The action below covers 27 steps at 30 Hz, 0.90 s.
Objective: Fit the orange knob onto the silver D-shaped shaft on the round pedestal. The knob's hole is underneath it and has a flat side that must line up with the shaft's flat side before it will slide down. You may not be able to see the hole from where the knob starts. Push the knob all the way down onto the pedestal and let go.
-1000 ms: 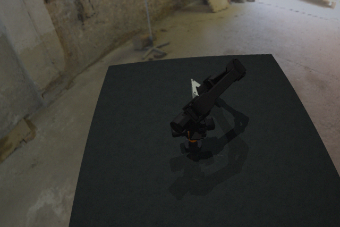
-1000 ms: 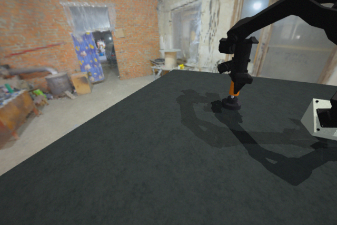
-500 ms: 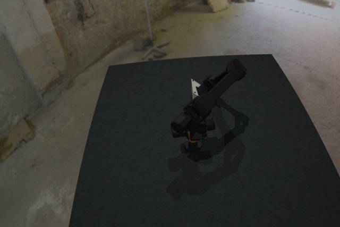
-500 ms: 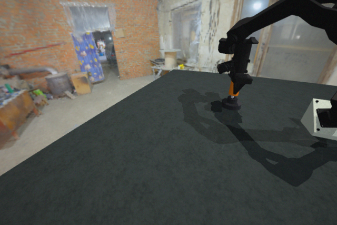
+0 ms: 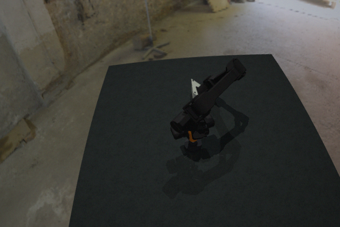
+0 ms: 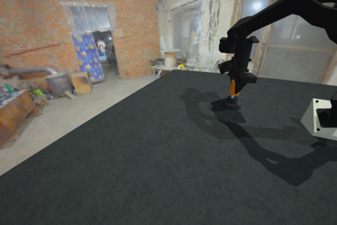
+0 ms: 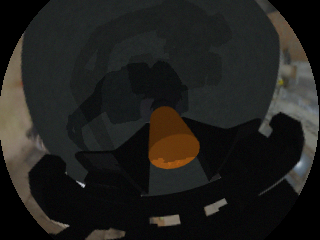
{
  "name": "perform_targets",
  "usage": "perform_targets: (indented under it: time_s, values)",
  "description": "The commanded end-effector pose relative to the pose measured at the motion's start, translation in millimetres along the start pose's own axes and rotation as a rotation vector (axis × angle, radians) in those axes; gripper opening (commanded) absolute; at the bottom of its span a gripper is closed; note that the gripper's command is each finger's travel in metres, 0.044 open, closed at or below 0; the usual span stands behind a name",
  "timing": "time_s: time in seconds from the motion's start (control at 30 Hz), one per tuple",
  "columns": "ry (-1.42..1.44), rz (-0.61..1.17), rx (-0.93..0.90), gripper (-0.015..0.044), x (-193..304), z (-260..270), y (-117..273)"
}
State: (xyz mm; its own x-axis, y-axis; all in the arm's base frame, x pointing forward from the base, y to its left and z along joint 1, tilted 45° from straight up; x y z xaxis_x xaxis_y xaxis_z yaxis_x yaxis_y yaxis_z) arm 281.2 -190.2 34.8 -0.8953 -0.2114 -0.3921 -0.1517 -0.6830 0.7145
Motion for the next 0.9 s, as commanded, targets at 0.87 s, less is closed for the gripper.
perform_targets:
  time_s: [0.87]
  values:
    - [0.133,0.001,0.005,0.0000,-1.9,0.9,1.7]
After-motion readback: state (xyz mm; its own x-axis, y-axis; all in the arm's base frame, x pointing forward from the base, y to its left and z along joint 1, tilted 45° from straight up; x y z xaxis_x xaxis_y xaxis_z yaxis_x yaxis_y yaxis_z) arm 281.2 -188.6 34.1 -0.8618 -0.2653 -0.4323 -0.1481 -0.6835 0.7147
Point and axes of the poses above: the point midway between the two fingers, 35 mm back from their tips, its own y axis back along the fingers, its own z axis across the jaws, x = y × z, the point moved 6 cm from there along y, back along the fingers, and after that the axes turned 15 degrees about y, right-handed, at the moved point
